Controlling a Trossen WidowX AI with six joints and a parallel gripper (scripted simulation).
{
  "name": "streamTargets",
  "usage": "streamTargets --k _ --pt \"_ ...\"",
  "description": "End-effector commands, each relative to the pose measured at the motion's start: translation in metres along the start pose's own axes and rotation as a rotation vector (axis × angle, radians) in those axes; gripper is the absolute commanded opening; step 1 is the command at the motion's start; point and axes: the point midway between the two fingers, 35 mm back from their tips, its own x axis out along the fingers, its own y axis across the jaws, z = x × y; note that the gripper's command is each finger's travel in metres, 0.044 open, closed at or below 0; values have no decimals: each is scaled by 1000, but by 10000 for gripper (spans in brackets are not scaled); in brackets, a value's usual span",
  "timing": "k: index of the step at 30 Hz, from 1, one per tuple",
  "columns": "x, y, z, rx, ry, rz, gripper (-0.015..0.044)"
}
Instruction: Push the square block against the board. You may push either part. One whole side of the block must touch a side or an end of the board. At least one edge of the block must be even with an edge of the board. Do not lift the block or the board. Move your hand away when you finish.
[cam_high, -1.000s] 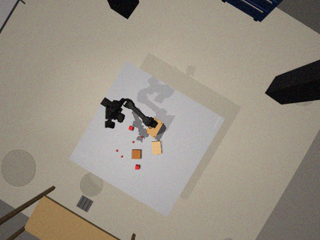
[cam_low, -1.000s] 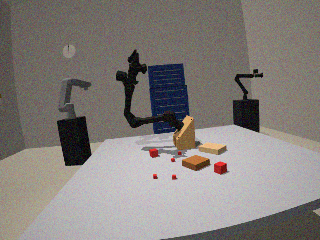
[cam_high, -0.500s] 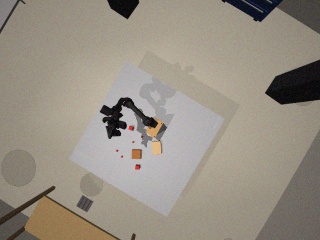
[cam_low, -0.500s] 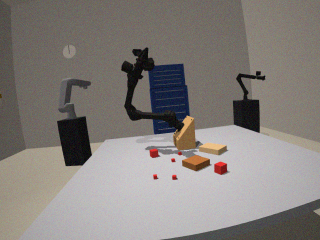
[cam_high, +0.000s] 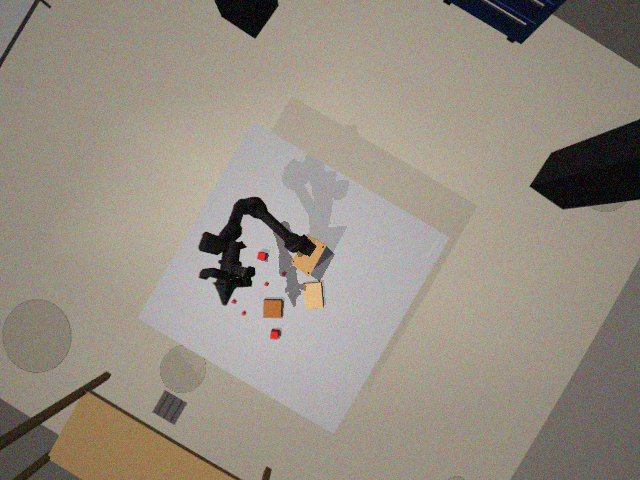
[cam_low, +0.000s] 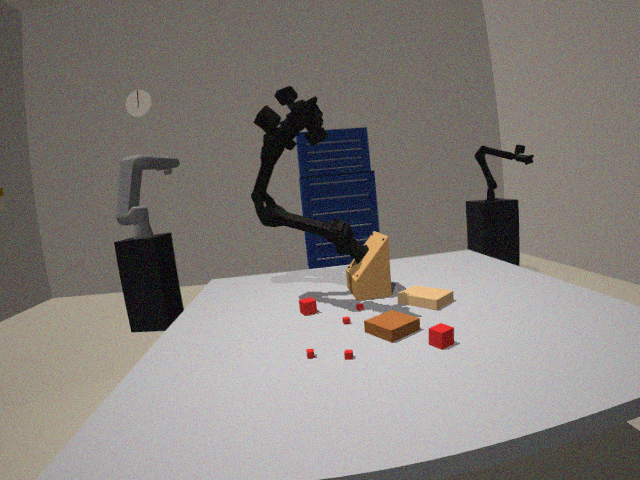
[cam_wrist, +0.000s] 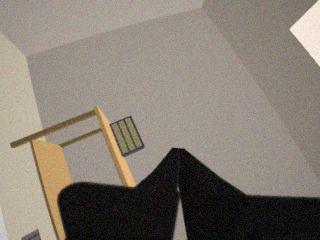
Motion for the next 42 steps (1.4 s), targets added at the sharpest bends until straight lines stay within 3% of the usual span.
streamTargets --k 1,21,42 --pt "17 15 -9 97 50 72 0" --pt "87 110 -58 612 378 358 0" --pt "120 211 -120 1136 871 437 0"
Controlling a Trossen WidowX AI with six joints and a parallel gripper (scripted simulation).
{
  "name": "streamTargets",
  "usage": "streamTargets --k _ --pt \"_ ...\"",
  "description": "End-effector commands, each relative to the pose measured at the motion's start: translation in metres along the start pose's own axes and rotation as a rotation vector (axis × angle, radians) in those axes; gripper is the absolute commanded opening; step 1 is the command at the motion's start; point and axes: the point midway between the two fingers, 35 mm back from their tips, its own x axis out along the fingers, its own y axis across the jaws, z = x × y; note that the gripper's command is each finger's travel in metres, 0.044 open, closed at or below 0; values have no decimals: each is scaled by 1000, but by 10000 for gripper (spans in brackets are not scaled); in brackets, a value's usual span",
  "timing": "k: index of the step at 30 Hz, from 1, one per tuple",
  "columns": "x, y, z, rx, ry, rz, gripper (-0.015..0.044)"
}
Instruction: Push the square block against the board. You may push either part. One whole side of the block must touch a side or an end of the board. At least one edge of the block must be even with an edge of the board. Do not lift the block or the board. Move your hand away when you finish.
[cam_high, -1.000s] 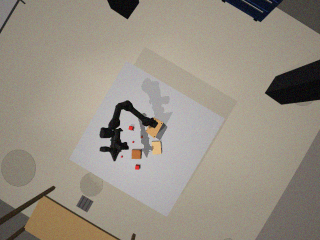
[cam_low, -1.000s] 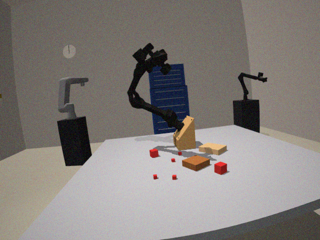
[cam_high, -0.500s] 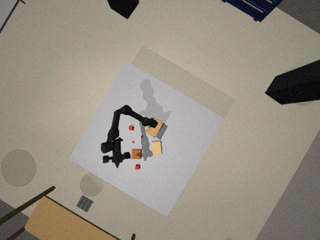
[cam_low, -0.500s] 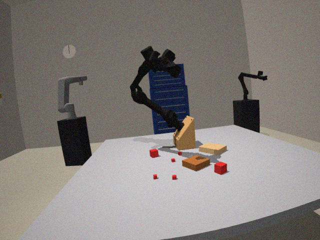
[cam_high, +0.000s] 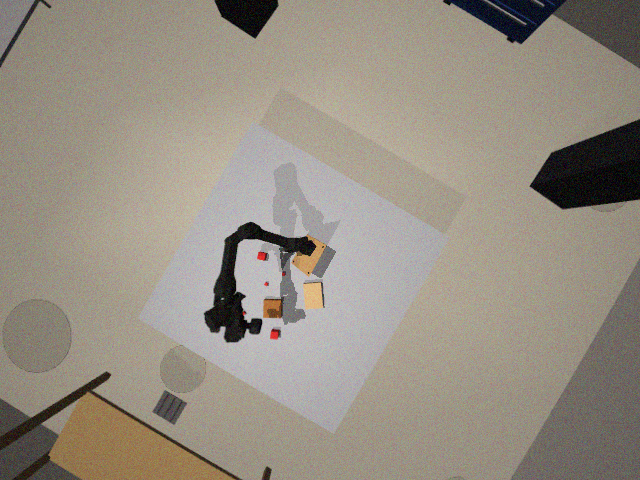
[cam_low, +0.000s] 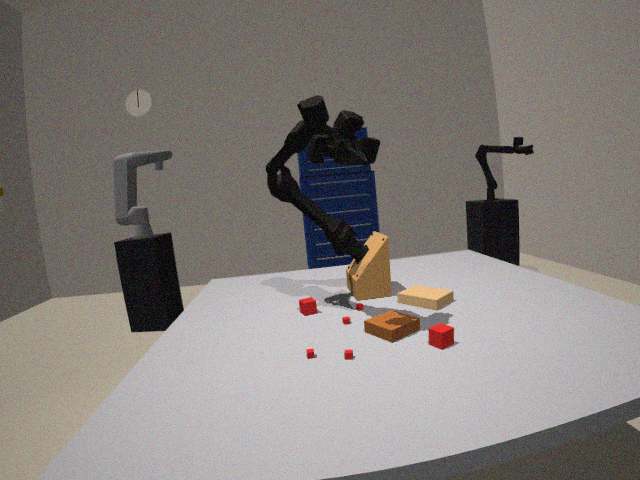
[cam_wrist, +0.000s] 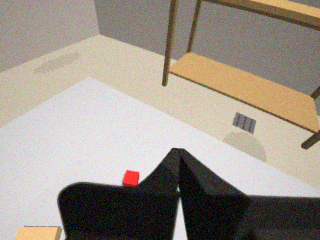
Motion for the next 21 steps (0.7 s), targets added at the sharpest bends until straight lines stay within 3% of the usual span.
streamTargets --k 1,21 --pt "20 -4 -13 112 78 -13 0" --pt "109 -13 -95 672 441 -168 0"
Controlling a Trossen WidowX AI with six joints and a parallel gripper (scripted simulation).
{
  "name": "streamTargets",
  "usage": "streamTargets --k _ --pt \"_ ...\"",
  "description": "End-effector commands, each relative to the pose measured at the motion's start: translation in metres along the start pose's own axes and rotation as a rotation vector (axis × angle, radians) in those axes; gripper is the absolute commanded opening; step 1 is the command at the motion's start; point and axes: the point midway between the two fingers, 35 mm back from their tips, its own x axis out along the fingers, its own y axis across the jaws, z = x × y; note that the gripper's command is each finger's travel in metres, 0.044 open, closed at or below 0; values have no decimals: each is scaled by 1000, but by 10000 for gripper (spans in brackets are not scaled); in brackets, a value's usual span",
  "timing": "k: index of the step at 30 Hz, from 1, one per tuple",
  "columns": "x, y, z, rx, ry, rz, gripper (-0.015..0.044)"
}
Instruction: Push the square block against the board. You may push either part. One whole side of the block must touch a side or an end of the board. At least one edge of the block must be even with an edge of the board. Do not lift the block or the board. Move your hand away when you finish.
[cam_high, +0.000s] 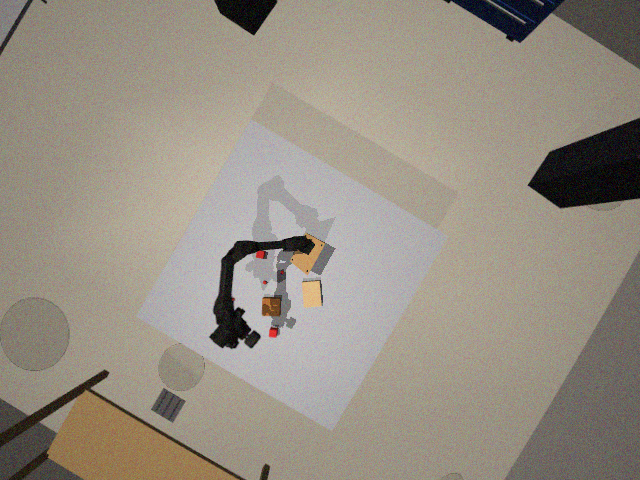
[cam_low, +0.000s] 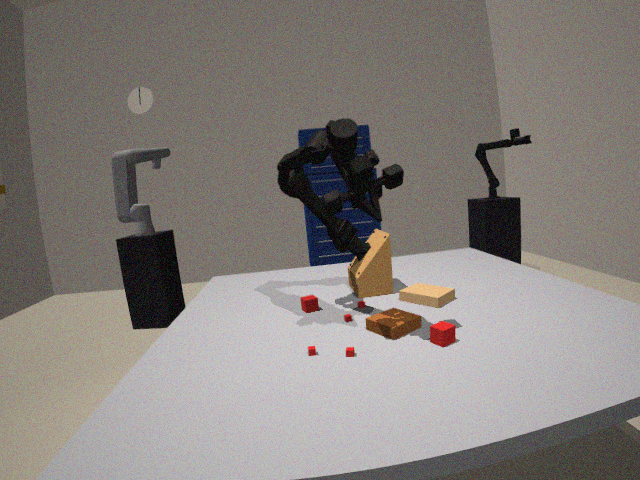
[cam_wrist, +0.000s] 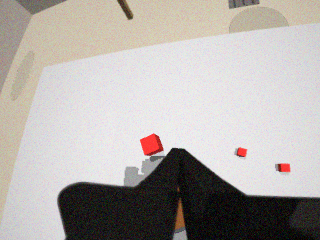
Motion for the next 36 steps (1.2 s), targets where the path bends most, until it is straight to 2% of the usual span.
streamTargets --k 1,15,28,36 --pt "22 -9 -8 111 61 -51 0" --pt "95 -38 -46 507 235 -259 0" --pt "153 -66 -94 848 329 -508 0" --pt "167 -74 -108 932 341 -581 0"
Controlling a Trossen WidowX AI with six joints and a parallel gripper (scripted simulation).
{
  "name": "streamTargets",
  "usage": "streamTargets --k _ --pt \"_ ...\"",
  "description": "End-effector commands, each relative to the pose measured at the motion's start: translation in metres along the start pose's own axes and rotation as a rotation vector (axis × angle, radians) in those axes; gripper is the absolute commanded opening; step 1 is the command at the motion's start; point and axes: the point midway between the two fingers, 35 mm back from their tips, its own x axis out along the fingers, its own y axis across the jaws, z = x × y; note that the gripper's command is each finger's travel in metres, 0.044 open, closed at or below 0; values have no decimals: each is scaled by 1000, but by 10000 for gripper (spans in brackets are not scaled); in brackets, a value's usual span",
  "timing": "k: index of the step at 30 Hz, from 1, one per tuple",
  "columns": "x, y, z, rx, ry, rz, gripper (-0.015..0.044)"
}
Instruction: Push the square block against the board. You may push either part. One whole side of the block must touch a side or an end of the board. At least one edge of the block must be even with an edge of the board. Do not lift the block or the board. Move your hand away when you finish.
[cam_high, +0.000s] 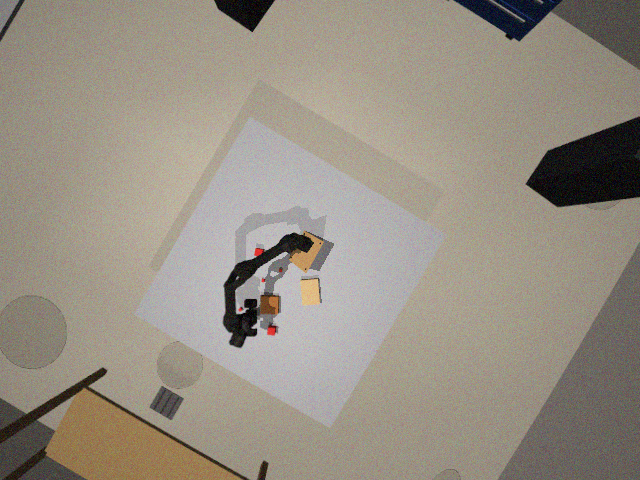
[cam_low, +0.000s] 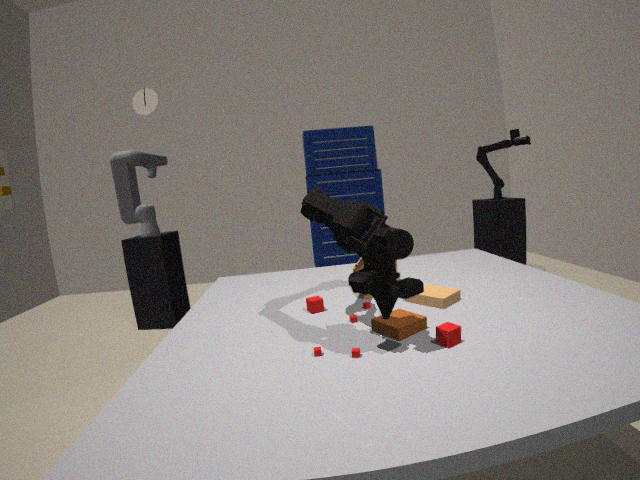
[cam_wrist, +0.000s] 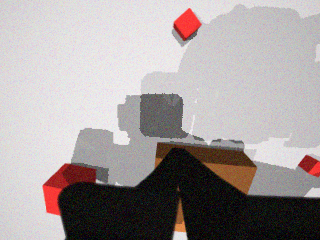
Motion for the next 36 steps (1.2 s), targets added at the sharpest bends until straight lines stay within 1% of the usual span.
streamTargets --k 1,2,4,6,36 --pt "3 0 2 22 -7 -5 0" --pt "13 1 2 21 -6 -6 0" --pt "43 0 3 21 -8 -6 0" --pt "55 0 3 22 -11 -6 0" --pt "55 2 -17 22 -9 -5 0"
